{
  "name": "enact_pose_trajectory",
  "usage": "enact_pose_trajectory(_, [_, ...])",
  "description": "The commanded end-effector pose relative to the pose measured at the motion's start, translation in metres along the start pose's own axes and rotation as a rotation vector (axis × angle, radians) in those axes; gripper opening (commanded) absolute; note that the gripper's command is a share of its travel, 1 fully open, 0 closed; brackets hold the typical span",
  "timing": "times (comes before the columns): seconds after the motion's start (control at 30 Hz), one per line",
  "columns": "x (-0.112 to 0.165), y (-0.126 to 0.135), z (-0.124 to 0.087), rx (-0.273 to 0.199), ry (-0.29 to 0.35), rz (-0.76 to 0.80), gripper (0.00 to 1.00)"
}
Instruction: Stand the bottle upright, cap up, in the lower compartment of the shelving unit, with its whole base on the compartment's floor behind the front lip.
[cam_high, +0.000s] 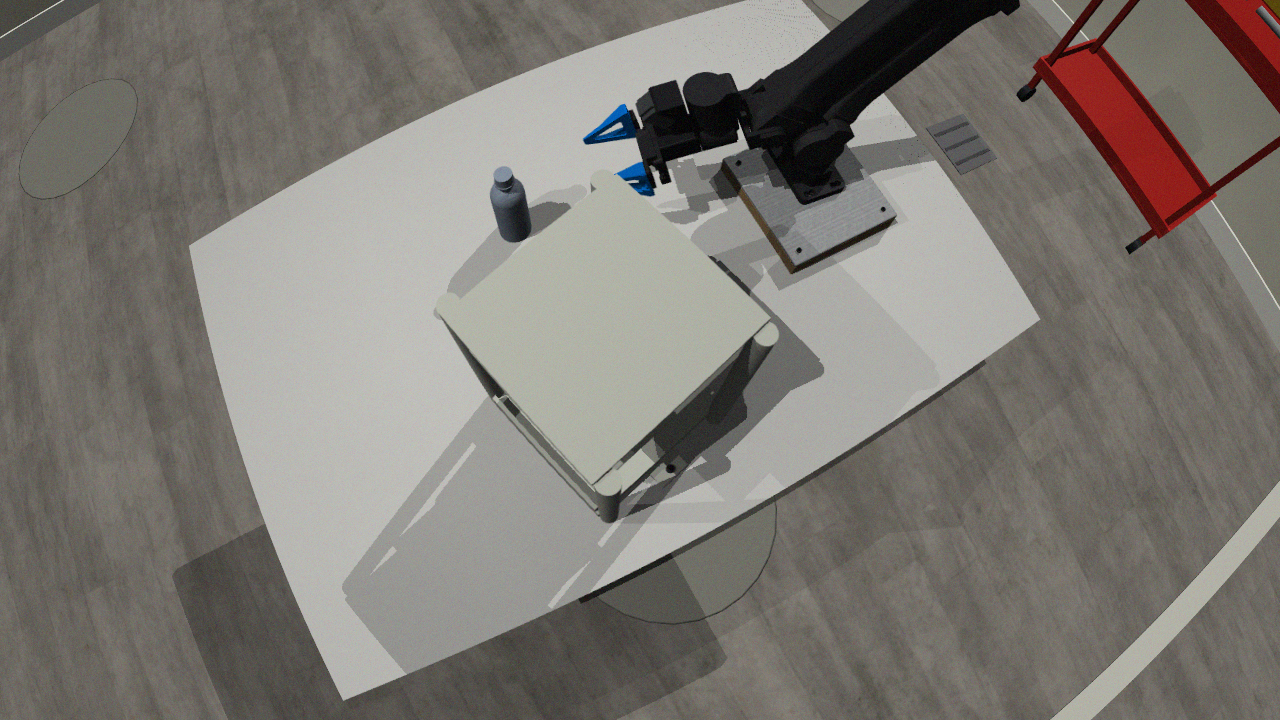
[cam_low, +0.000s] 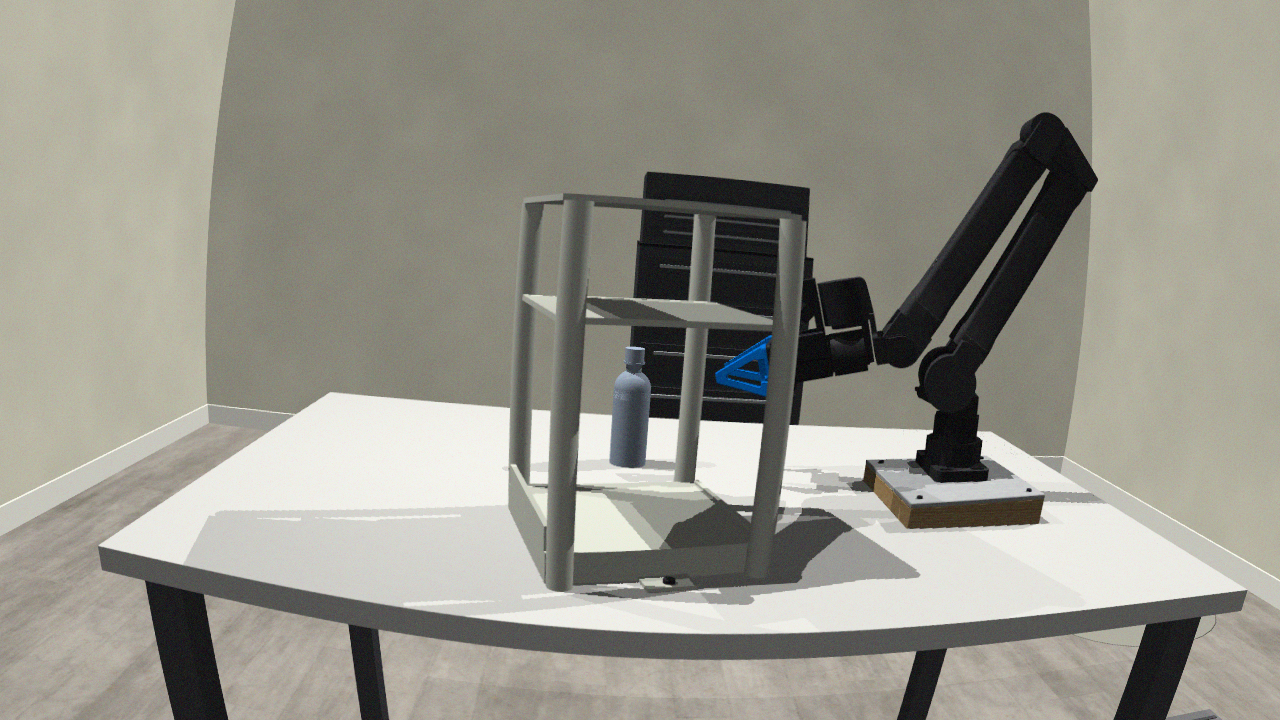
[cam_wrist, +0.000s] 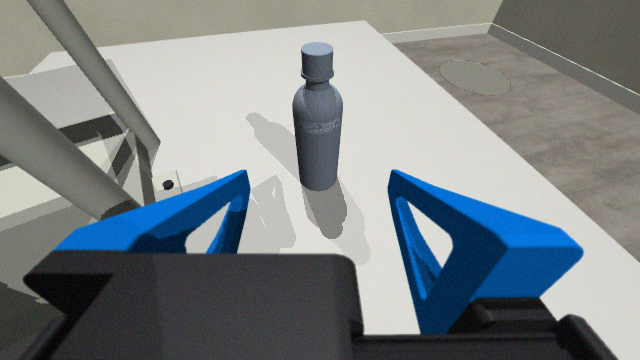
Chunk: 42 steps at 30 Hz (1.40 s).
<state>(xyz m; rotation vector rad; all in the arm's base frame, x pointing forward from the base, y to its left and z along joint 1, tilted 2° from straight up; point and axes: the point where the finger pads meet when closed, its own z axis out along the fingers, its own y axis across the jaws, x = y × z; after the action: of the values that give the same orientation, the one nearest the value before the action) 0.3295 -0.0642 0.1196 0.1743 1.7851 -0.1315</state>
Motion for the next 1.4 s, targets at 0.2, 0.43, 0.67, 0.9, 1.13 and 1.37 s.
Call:
enact_pose_trajectory(0.2, [-0.015,0.003,0.013,-0.008,-0.037,-0.010,0.84])
enact_pose_trajectory(0.43, [-0.019,0.003,0.027,-0.009,-0.045,-0.010,0.84])
enact_pose_trajectory(0.67, [-0.019,0.003,0.040,-0.009,-0.046,-0.010,0.84])
enact_pose_trajectory(0.9, [-0.017,0.004,0.062,-0.008,-0.044,-0.009,0.84])
enact_pose_trajectory(1.13, [-0.015,0.004,0.086,-0.008,-0.042,-0.008,0.84])
enact_pose_trajectory(1.37, [-0.014,0.005,0.109,-0.008,-0.040,-0.007,0.84])
